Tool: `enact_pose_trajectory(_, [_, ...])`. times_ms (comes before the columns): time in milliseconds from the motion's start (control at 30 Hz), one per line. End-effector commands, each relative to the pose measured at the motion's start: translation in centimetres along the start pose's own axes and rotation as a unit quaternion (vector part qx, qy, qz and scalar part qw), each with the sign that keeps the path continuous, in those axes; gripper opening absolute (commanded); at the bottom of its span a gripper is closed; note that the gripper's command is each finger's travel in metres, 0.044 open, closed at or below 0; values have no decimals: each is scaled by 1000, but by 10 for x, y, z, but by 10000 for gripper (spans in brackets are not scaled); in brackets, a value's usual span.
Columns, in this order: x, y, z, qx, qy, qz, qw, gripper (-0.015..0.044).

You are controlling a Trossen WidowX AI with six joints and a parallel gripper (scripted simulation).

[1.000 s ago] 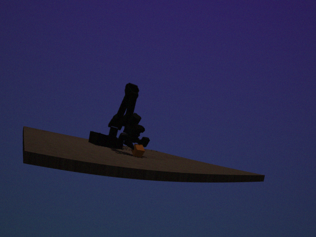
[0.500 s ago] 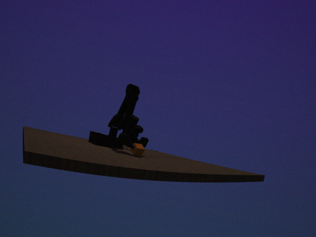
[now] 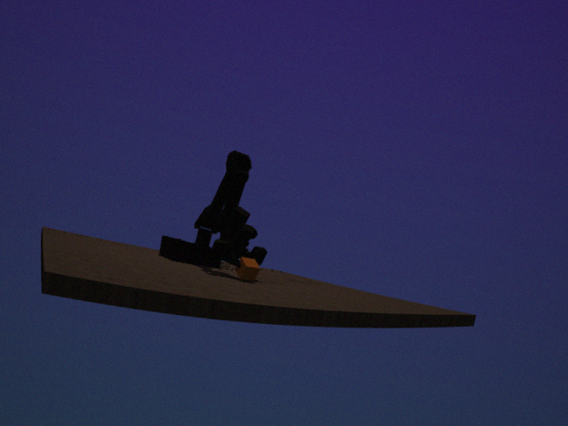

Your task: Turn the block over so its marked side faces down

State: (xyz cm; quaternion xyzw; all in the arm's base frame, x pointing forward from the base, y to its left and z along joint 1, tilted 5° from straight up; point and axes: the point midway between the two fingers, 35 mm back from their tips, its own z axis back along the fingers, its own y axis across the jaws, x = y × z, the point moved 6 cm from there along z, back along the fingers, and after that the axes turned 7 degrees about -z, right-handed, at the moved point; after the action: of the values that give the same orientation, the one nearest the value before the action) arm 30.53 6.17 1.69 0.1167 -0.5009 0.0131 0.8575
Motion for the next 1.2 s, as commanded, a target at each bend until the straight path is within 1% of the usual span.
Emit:
enact_pose_trajectory(0, [1, 0, 0, -2, -3, -1, 1000, 210])
enact_pose_trajectory(300, [1, 0, 0, -2, -3, -1, 1000, 440])
enact_pose_trajectory(1167, [1, 0, 0, -2, -3, -1, 1000, 440])
